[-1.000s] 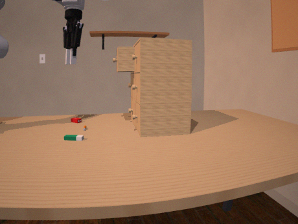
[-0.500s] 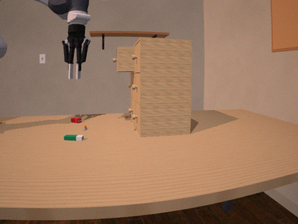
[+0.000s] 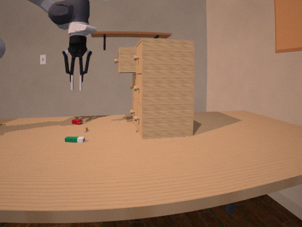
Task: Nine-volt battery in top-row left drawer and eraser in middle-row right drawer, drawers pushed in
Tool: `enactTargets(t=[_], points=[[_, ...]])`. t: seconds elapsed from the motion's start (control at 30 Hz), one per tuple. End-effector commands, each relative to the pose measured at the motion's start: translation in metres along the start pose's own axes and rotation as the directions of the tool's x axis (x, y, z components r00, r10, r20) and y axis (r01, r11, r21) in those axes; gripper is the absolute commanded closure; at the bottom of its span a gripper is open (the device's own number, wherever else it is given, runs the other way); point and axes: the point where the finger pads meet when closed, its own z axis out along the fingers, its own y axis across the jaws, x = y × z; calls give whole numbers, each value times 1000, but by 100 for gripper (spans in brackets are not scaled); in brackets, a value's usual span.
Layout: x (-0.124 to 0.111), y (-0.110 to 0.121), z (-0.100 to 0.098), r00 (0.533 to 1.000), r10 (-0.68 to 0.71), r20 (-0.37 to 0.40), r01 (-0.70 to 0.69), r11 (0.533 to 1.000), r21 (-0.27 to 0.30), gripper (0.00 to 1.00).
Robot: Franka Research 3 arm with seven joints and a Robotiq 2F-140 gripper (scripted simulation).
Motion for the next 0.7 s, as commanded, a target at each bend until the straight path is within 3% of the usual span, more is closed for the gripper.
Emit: enactTargets(t=[0.0,0.1,0.13,0.3,0.33,0.5,0.53,0.67], points=[[2,-8,3,986,-164,-10,164,986,27,80],[2,-8,3,986,-164,-10,164,986,27,80],[-5,-7,18,957,-291,-13,291,956,27,80],[-5,-7,18,957,-291,-13,291,956,27,80],[-12,-5,33,915,-402,-16,402,915,26,80],[-12,-5,33,915,-402,-16,402,915,26,80],[-18,-3,45,868,-496,-18,497,868,26,80],[-18,-3,45,868,-496,-18,497,868,26,80]])
